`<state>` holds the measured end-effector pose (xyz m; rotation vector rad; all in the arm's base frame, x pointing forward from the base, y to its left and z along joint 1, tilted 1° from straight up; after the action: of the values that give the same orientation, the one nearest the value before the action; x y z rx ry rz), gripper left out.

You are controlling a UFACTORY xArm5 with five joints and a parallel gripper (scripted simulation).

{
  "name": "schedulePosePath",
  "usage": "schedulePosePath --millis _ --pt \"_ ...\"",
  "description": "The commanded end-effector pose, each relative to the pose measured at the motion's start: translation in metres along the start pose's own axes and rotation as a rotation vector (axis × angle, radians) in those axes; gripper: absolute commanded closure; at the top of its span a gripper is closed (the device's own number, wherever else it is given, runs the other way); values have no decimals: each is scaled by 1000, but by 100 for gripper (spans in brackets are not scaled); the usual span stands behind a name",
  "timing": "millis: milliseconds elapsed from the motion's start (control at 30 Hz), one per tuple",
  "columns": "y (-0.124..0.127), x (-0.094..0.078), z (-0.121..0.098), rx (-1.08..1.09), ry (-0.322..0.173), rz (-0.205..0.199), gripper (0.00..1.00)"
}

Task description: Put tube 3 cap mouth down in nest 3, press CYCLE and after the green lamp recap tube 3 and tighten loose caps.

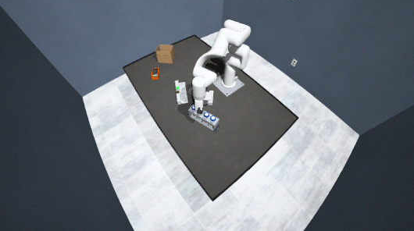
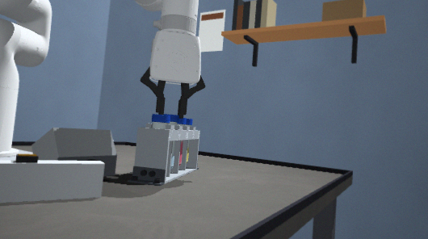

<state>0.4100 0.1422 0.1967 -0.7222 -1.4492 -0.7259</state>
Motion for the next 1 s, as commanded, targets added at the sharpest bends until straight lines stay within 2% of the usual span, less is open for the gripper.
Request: schedulePosePath --millis 0,67,100,767,867,967 --pt "1 1 0 0 -14 0 100" --pt "1 1 0 0 -14 0 100" --pt "1 1 0 0 -14 0 54" --pt "1 1 0 0 -14 0 54" --pt "1 0 0 -98 -14 0 54" --pt "1 -1 0 -98 -14 0 54"
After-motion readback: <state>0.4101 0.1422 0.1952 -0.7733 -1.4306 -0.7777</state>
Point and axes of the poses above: the point where the finger pads meet when closed, its own x axis back along the fingers, its own y axis across the jaws, z = x × y, the point moved 6 cm from there along x, back along the fingers, and after that the axes turned 10 degrees about -x, right-handed, at the moved point
